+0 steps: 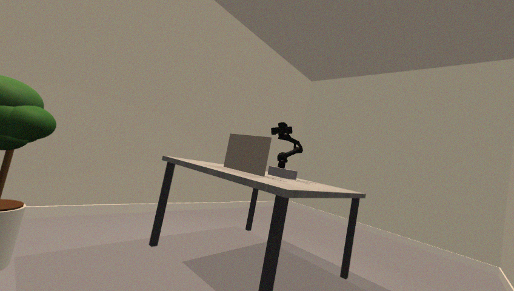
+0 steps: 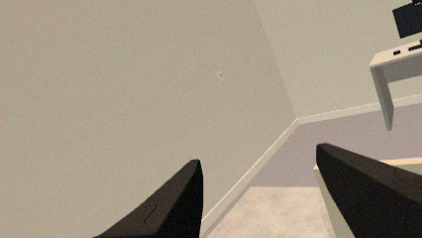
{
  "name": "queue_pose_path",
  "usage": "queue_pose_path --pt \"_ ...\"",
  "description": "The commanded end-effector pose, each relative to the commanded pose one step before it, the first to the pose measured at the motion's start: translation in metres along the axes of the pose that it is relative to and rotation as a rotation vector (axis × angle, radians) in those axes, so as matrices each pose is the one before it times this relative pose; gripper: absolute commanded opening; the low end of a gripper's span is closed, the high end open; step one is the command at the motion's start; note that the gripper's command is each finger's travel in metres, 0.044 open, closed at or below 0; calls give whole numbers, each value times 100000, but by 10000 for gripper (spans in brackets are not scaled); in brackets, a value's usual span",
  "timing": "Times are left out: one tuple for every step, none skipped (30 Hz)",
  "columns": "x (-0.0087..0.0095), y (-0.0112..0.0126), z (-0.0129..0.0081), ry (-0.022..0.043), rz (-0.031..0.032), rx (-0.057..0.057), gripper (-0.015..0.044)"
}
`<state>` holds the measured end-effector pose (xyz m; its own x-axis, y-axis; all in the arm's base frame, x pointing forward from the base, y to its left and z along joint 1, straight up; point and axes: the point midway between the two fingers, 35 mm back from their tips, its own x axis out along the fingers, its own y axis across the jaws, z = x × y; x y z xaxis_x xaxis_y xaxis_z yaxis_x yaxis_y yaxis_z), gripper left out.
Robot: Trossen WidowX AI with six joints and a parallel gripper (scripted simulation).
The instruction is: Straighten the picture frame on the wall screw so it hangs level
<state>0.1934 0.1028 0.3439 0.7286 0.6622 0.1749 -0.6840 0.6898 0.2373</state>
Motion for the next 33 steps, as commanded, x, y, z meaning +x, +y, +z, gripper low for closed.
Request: queue_pose_path --pt "-2860 -5803 -3937 -3608 -19762 53077 260" --pt "-234 -751 -24 -1051 -1890 5521 260" --pt "-237 -756 16 -1175 -1833 5600 260" --pt "-241 -760 56 -1299 -1769 5688 260" --pt "-248 -752 118 -1558 -1669 5660 260" --pt "-249 -743 158 -1656 -1565 5684 260" --pt "-248 -727 196 -1738 -1449 5675 260" --pt "-252 -721 236 -1841 -1348 5757 260" --pt "-254 -707 274 -1925 -1231 5797 260" --pt "-254 -687 311 -1992 -1102 5810 260" --pt "-254 -664 344 -2045 -967 5806 260" --pt "-256 -645 380 -2107 -837 5853 260" --pt "-254 -615 409 -2133 -693 5822 260" --pt "-254 -590 439 -2168 -555 5842 260" --pt "-276 -587 421 -1949 -427 6217 260" --pt "-277 -563 454 -1982 -290 6282 260" --pt "-276 -535 484 -1995 -149 6315 260" --pt "-273 -501 508 -1983 -7 6299 260" --pt "-272 -468 532 -1969 133 6308 260" --pt "-268 -430 550 -1932 269 6269 260" --pt "-159 -238 344 -1148 227 3778 260" --pt "-59 -84 131 -425 97 1412 260" --pt "-5 -7 11 -34 8 113 260" --pt "0 0 0 0 0 0 260" --pt "0 0 0 0 0 0 260" --pt "0 0 0 0 0 0 260" --pt "0 0 0 0 0 0 260" --pt "0 0 0 0 0 0 260" --pt "0 0 0 0 0 0 260" --pt "0 0 0 0 0 0 260" --pt "0 0 0 0 0 0 260" --pt "0 0 0 0 0 0 260" --pt "0 0 0 0 0 0 260"
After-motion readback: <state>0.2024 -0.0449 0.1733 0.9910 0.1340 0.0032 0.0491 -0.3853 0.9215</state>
